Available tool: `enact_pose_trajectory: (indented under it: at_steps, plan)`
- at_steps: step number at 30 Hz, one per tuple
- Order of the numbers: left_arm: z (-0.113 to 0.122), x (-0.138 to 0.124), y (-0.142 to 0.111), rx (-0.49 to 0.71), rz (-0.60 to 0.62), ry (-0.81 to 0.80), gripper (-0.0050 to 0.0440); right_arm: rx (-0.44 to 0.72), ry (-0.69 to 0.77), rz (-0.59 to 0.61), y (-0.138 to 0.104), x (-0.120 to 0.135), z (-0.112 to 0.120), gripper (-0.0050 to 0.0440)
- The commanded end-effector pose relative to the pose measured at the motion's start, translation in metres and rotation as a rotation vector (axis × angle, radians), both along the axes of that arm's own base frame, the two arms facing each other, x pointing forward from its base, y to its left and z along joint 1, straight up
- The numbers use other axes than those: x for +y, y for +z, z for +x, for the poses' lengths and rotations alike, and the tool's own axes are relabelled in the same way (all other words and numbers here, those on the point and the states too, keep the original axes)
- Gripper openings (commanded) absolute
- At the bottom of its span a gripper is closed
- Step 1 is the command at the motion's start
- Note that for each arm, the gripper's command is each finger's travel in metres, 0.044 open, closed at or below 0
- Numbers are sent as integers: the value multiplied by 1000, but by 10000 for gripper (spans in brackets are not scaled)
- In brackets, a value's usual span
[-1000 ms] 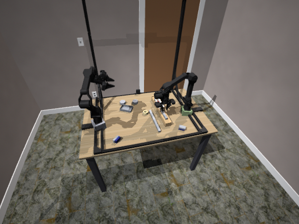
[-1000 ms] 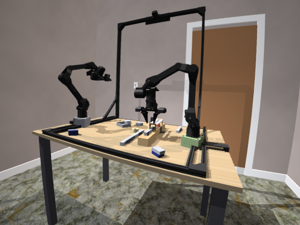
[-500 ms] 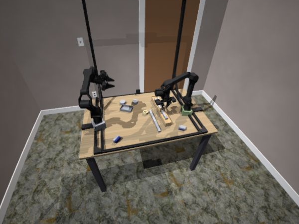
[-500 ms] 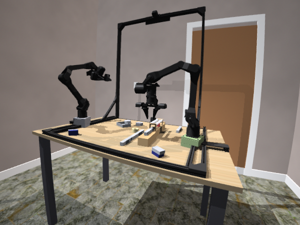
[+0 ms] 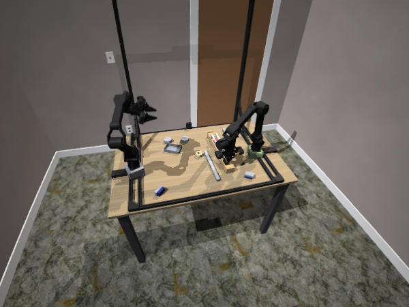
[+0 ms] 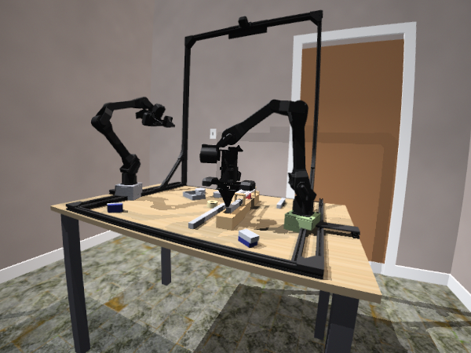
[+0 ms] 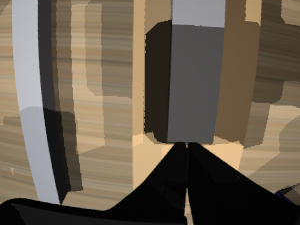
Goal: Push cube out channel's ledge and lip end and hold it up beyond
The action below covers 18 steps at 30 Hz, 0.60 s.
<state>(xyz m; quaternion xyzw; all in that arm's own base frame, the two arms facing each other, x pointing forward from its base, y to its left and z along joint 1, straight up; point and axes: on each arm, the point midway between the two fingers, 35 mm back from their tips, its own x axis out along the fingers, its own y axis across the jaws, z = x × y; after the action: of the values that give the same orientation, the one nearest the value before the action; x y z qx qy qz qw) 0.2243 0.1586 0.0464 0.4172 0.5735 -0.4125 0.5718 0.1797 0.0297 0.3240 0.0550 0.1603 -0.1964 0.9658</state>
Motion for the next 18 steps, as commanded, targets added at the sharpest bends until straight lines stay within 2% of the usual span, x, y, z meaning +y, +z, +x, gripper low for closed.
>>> enact_pose_trajectory:
  at_steps: [1,18]
  plan:
    - [-9,11,-13,2,-7,-3,0,-3,-1,2,1,0,0,400]
    - [-4,-3,-13,2,-7,-3,0,-3,-1,2,1,0,0,400]
